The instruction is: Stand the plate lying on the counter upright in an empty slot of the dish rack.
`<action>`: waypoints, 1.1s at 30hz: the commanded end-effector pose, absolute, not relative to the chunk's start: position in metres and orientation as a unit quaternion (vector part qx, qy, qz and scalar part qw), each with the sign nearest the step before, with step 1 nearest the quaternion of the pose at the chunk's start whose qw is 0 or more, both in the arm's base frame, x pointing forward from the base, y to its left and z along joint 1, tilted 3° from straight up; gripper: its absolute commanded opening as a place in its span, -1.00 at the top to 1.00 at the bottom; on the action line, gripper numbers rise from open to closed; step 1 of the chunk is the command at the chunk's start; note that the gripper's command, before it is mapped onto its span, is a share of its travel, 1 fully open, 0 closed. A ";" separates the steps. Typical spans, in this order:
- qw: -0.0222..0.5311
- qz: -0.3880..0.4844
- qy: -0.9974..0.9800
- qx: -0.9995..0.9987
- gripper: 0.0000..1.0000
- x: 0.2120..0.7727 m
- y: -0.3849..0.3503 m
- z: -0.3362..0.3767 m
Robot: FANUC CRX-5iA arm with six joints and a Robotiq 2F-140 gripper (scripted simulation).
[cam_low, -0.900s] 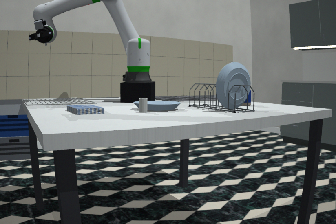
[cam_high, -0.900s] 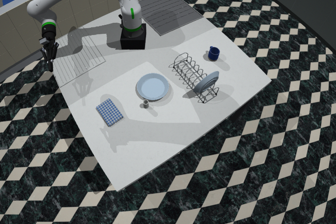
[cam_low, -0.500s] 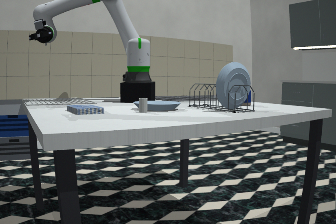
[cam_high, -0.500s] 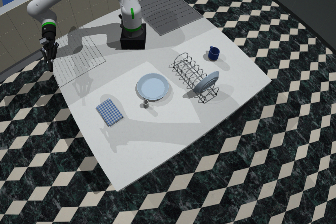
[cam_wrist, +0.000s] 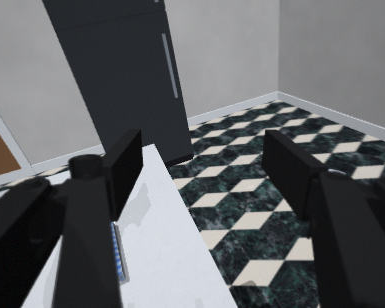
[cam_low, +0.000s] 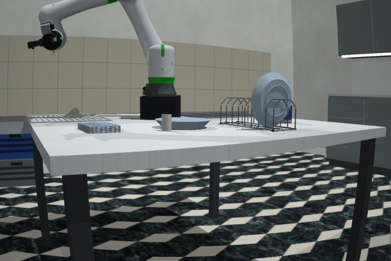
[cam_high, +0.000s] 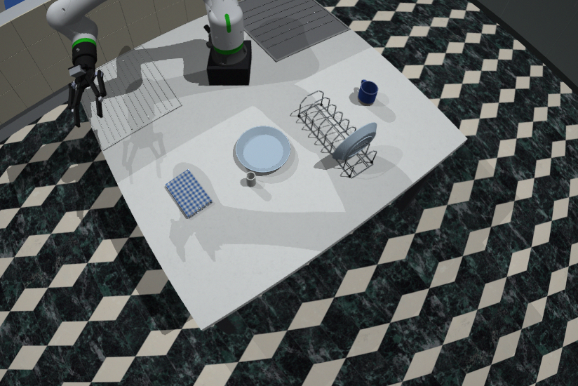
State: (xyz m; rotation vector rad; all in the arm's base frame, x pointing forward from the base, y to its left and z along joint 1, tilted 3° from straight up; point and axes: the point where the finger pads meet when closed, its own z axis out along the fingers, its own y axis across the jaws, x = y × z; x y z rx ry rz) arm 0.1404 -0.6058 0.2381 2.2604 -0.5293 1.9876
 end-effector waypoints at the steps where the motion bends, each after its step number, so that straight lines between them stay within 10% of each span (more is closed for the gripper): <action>1: 0.057 0.646 -0.152 0.746 -1.00 0.146 -0.602 0.237; 33: 0.269 0.540 0.235 0.762 -1.00 0.226 -0.531 0.205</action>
